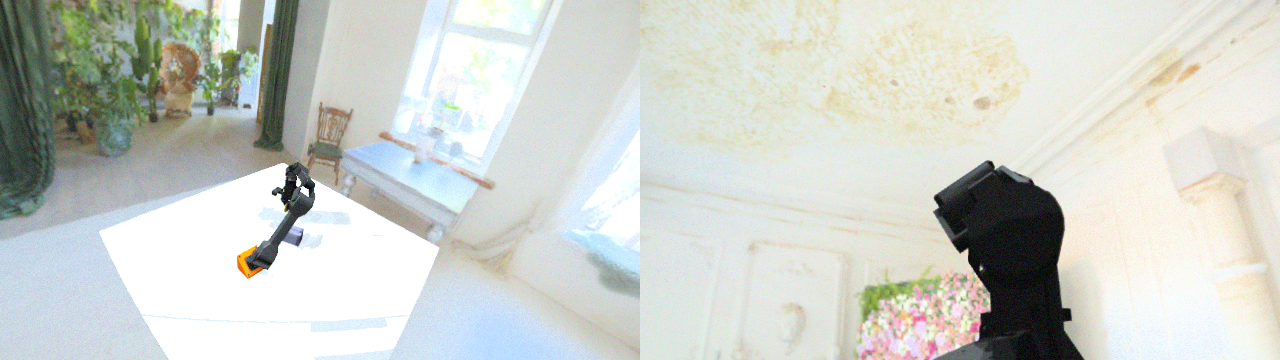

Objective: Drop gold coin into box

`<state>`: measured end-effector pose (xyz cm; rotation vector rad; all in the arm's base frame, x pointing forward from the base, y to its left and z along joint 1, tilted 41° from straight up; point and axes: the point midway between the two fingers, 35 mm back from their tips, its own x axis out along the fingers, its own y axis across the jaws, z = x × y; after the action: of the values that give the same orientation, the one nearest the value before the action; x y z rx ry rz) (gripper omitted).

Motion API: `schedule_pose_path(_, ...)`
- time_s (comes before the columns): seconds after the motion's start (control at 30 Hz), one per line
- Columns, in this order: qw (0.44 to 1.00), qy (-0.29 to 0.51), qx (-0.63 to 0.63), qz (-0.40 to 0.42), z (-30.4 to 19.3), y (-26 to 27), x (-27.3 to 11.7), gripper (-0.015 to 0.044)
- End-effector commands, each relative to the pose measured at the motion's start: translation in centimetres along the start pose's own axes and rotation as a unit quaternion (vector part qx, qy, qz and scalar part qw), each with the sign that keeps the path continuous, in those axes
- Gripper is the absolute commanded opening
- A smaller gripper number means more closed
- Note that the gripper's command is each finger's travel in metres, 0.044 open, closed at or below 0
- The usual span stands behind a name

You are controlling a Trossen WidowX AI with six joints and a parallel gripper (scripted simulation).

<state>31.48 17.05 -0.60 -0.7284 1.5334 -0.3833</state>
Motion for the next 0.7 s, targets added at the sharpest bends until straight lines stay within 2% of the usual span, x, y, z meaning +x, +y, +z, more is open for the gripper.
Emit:
schedule_pose_path(0.0, 0.999, 0.0, 0.039, 0.004, 0.04, -0.08, -0.34, 0.0)
schedule_pose_path(0.33, 0.977, 0.001, 0.211, 0.004, -0.02, -0.09, -0.39, 0.0)
schedule_pose_path(0.67, 0.926, 0.001, 0.377, 0.004, -0.09, -0.11, -0.44, 0.0)
